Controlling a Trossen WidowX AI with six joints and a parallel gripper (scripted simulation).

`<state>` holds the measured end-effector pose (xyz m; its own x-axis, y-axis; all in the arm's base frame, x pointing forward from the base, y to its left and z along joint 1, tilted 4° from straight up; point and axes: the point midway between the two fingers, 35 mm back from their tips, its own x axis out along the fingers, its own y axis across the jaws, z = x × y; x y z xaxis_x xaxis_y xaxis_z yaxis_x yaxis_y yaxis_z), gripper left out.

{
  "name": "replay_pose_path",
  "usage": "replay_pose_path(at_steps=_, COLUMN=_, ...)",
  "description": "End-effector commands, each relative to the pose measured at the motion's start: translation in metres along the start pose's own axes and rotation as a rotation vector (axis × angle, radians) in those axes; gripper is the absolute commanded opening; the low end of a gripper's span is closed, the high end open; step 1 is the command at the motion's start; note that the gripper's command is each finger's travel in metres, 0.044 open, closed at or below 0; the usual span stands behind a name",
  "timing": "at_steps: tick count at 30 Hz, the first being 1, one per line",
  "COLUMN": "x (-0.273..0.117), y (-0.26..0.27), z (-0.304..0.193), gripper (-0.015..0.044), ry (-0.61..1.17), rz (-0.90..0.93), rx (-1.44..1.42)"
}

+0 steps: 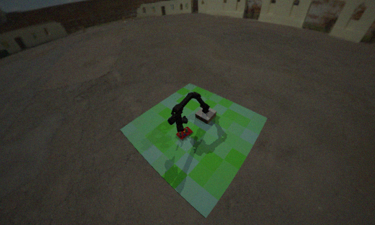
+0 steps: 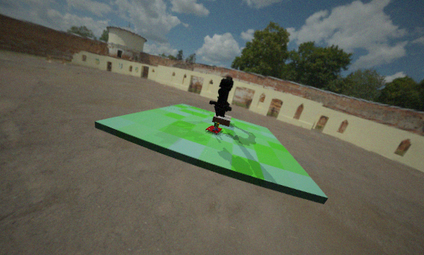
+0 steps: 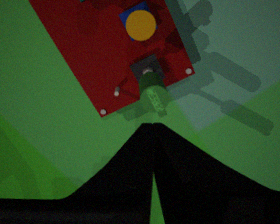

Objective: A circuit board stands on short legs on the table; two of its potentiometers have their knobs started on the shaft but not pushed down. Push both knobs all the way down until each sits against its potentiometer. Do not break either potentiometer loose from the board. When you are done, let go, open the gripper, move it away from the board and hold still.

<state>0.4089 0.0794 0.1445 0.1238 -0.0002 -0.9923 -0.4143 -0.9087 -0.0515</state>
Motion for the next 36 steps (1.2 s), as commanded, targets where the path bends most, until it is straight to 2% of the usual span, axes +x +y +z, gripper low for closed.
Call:
replay_pose_path(at_steps=1, x=0.0, y=-0.004, z=-0.001, gripper=0.0, ry=-0.01, rz=-0.003, rx=-0.117)
replay_pose_path(at_steps=5, x=-0.001, y=-0.005, z=-0.003, gripper=0.0, ry=-0.012, rz=-0.004, rx=-0.203)
replay_pose_path(at_steps=9, x=0.001, y=-0.006, z=-0.003, gripper=0.0, ry=-0.012, rz=-0.004, rx=-0.203)
replay_pose_path(at_steps=13, x=0.019, y=-0.006, z=-0.002, gripper=0.0, ry=-0.012, rz=-0.004, rx=-0.203)
replay_pose_path(at_steps=36, x=0.04, y=-0.006, z=-0.002, gripper=0.0, ry=-0.012, rz=-0.004, rx=-0.203)
